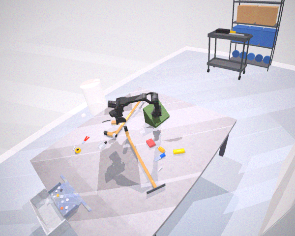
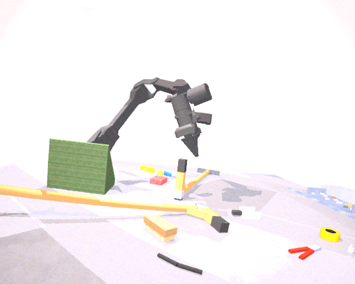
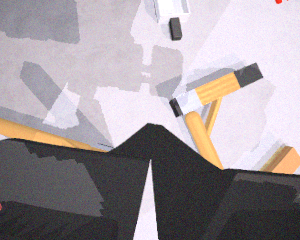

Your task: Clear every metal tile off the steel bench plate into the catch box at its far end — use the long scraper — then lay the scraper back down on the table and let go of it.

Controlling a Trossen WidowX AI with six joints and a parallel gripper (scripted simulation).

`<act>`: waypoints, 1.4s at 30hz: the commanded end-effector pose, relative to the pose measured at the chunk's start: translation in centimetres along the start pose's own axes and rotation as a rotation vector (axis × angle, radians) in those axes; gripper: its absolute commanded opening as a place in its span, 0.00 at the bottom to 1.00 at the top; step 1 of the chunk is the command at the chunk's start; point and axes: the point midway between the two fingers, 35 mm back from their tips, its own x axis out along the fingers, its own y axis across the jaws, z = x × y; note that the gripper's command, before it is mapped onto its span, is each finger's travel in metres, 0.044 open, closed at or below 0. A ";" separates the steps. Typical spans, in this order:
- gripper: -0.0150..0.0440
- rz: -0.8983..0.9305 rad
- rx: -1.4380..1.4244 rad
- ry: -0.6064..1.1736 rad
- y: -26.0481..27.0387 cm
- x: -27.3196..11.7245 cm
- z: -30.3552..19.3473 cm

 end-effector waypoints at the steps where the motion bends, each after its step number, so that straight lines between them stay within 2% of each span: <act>1: 0.25 0.006 0.008 0.001 0.0 1.1 -0.5; 32: 0.25 0.012 0.008 0.002 0.4 7.2 -3.7; 42: 0.25 0.013 0.008 0.002 0.4 7.5 -3.9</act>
